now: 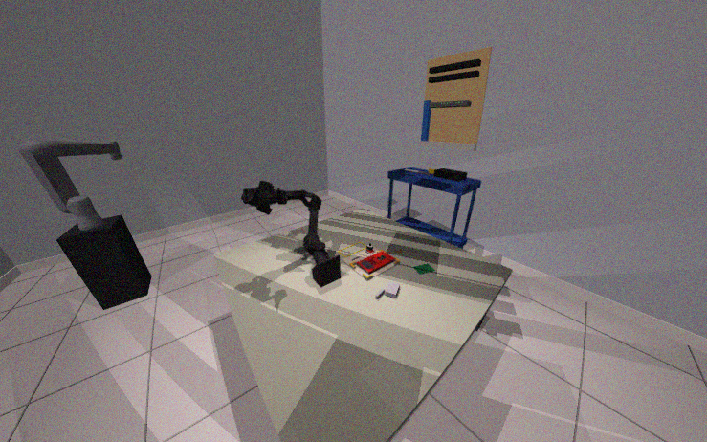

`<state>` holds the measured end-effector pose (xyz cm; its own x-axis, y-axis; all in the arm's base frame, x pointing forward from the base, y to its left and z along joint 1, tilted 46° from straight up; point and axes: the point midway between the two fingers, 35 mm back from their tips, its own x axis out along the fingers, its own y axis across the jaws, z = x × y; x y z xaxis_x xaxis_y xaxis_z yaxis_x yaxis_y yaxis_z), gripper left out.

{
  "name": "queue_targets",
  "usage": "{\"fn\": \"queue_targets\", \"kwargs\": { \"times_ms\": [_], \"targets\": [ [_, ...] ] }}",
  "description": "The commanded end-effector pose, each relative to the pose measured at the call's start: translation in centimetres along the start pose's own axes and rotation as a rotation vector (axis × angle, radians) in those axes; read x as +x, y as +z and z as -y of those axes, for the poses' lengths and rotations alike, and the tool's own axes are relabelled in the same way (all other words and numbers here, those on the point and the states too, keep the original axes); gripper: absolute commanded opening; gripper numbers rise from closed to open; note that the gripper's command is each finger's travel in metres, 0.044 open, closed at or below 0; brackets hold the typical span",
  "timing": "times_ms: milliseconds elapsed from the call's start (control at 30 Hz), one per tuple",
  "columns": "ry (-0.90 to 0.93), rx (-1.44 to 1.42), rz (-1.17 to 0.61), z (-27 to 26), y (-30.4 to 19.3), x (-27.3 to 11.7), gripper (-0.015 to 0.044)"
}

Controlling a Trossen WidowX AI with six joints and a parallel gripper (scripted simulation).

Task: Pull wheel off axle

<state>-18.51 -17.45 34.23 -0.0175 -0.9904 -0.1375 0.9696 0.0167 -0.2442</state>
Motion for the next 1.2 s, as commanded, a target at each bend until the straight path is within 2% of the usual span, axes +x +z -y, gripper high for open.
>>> {"fn": "queue_targets", "kwargs": {
  "times_ms": [0,100,367,633,733,1167],
  "targets": [
    [0.004,0.004,-0.001,-0.1,0.0,0.1,0.0374],
    [0.069,0.069,-0.010,-1.4,-0.3,1.6,0.0300],
    [0.314,0.327,-0.070,-5.0,-0.5,6.7,0.0300],
    [0.552,0.533,-0.209,-10.6,-0.5,11.0,0.0300],
    [0.601,0.484,-0.252,-12.4,-1.1,12.3,0.0300],
    [0.888,0.729,-0.631,-24.3,-1.5,15.6,0.0300]
  ]
}}
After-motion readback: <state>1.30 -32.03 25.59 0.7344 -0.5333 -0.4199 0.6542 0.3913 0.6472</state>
